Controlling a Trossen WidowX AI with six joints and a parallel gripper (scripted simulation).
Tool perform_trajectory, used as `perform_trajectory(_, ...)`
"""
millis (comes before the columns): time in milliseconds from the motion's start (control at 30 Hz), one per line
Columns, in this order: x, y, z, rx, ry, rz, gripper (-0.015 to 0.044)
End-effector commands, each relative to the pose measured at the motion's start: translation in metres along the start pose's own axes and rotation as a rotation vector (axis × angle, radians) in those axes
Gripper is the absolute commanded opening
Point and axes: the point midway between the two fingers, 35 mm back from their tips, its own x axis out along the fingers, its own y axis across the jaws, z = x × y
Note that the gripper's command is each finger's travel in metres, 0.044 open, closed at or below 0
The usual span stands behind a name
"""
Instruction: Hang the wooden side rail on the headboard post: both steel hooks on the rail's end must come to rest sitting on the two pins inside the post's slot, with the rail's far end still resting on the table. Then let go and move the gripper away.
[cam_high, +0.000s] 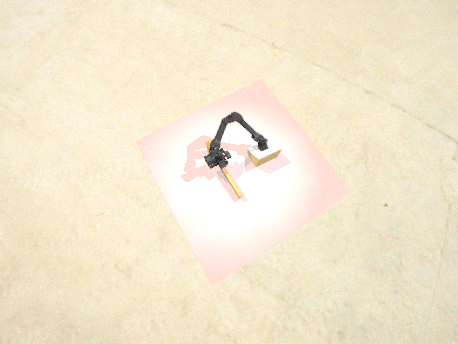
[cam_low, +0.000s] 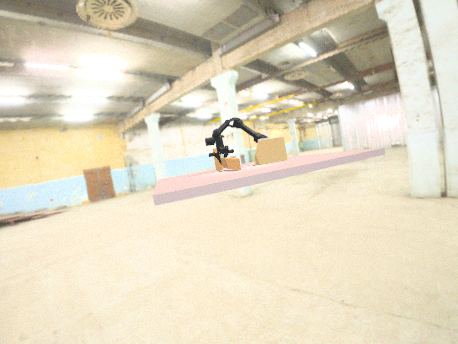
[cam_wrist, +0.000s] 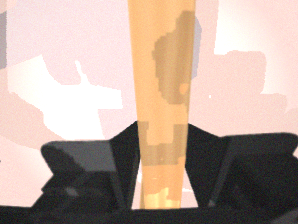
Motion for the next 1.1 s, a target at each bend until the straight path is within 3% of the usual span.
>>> perform_trajectory(0, -0.0044, -0.0030, -0.0026, 0.001, 0.003, -0.012, 0.0000)
perform_trajectory(1067, -0.0029, -0.0013, -0.0058, 0.001, 0.004, -0.012, 0.0000)
